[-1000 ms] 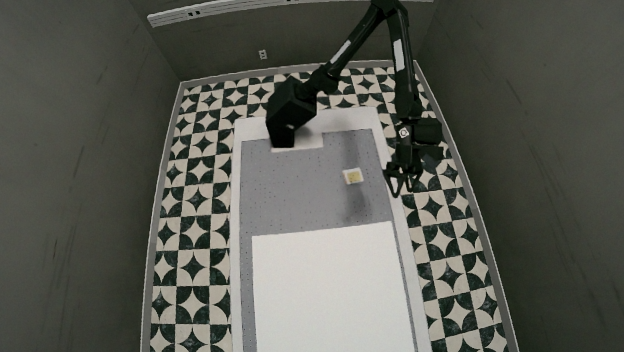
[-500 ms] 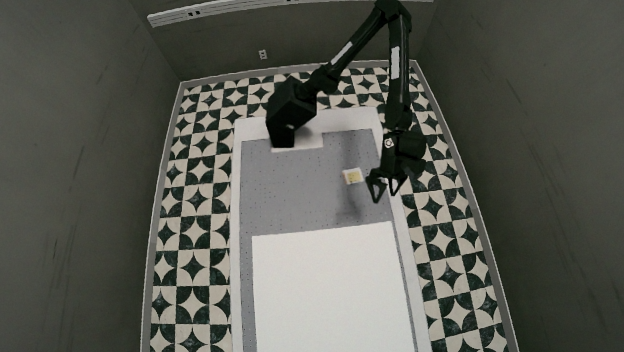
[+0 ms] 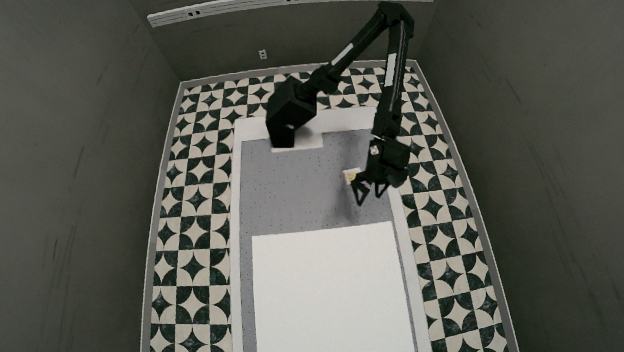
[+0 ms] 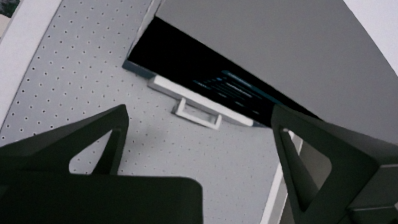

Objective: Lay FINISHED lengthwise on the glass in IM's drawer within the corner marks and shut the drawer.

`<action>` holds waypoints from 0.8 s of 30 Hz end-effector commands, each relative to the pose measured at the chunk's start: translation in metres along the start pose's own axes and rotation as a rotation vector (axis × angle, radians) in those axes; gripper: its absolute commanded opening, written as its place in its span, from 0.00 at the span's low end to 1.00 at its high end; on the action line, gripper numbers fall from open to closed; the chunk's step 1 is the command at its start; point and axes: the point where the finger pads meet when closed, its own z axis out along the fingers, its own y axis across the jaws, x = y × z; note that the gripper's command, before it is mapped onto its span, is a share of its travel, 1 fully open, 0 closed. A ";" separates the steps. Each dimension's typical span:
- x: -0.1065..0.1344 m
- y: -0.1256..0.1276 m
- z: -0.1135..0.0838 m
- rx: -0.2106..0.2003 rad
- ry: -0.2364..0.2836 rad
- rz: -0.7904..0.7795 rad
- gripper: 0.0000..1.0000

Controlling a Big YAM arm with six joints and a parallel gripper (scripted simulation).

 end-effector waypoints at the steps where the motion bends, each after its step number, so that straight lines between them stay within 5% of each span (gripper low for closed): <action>1: -0.008 -0.017 0.004 -0.005 0.059 0.022 1.00; 4: 0.035 -0.011 0.015 -0.017 0.104 0.029 1.00; 10: 0.053 -0.013 0.026 -0.018 0.081 0.017 1.00; 11: 0.065 -0.021 0.024 -0.021 0.130 0.054 1.00; 13: 0.065 -0.021 0.024 -0.021 0.130 0.054 1.00; 14: 0.042 -0.024 0.025 -0.031 0.116 0.052 1.00; 18: 0.062 -0.025 0.030 -0.070 0.196 0.094 1.00; 19: 0.094 -0.023 0.031 -0.073 0.237 0.112 1.00; 24: 0.112 -0.016 0.042 -0.084 0.217 0.087 1.00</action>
